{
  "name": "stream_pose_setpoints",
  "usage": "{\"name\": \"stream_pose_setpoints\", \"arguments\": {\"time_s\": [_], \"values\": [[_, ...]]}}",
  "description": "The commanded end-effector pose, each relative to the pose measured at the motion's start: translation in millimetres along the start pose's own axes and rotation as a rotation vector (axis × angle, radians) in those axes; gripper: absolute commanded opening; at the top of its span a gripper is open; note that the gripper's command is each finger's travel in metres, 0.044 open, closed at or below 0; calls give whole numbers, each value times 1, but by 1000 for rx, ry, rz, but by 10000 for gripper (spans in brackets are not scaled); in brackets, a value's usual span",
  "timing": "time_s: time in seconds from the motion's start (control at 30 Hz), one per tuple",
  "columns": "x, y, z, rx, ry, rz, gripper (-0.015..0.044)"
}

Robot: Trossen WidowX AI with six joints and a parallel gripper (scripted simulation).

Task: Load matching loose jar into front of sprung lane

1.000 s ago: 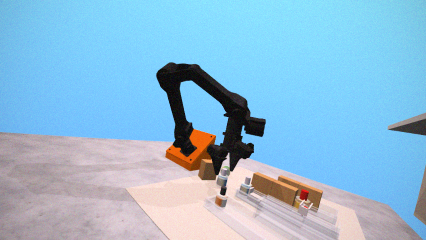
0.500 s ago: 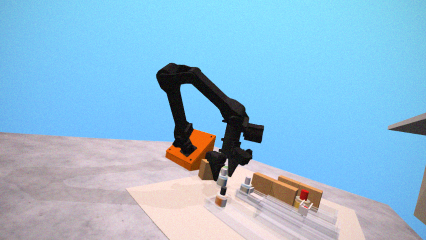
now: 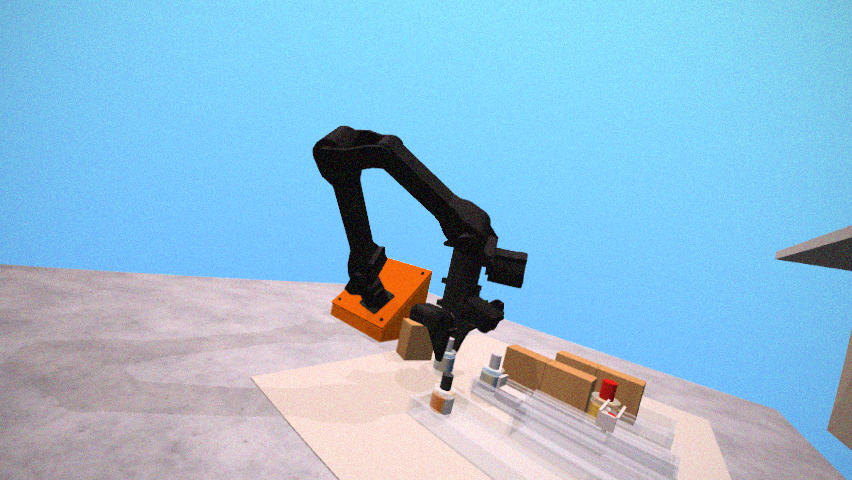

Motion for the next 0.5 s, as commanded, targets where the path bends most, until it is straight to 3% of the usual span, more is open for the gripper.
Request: {"name": "stream_pose_setpoints", "arguments": {"time_s": [0.0,0.13,0.47], "values": [[-1,0,0,8,0,6,92],[11,1,-3,9,-1,2,0],[61,4,-11,10,-1,-4,0]]}}
Point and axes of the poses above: the point midway between the two fingers, 35 mm back from their tips, its own x axis back along the fingers, its own y axis across the jaws, z = x × y, the point moved 9 cm from there along x, back along the fingers
